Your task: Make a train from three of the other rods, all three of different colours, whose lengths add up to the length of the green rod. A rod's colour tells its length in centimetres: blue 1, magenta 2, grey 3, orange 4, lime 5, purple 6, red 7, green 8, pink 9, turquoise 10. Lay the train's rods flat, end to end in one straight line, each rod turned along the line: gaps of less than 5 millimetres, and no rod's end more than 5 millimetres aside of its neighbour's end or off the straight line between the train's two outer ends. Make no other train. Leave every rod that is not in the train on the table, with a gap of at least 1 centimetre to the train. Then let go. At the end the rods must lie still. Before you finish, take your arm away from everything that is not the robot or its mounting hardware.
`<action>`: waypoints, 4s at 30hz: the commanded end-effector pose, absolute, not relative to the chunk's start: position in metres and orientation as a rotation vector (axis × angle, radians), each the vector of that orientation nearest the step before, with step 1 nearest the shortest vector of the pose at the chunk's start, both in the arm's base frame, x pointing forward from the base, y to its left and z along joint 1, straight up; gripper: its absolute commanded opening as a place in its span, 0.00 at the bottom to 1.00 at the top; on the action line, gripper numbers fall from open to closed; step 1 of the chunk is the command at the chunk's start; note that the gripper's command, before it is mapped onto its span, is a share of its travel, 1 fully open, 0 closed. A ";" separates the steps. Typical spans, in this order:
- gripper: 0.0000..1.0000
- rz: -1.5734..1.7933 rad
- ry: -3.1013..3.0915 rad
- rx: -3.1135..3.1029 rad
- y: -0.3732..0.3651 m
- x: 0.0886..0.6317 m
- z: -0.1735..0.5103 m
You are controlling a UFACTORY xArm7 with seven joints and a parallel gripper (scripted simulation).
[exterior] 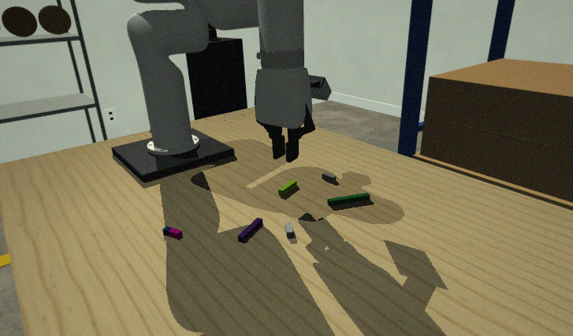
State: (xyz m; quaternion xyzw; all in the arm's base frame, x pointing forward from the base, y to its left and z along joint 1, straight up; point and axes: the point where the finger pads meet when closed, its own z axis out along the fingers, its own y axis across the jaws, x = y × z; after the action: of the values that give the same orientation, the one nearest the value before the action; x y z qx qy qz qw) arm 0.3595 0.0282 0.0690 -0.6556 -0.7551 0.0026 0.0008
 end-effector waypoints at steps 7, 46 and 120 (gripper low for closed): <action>0.24 0.004 -2.373 -2.061 0.028 0.361 0.070; 0.24 0.005 -2.373 -2.061 0.029 0.361 0.043; 0.24 0.005 -2.373 -2.061 0.029 0.362 0.018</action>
State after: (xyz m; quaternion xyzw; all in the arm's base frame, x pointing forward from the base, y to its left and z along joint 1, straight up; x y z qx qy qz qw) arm 0.3601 0.0288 0.0170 -0.6557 -0.7550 0.0028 0.0005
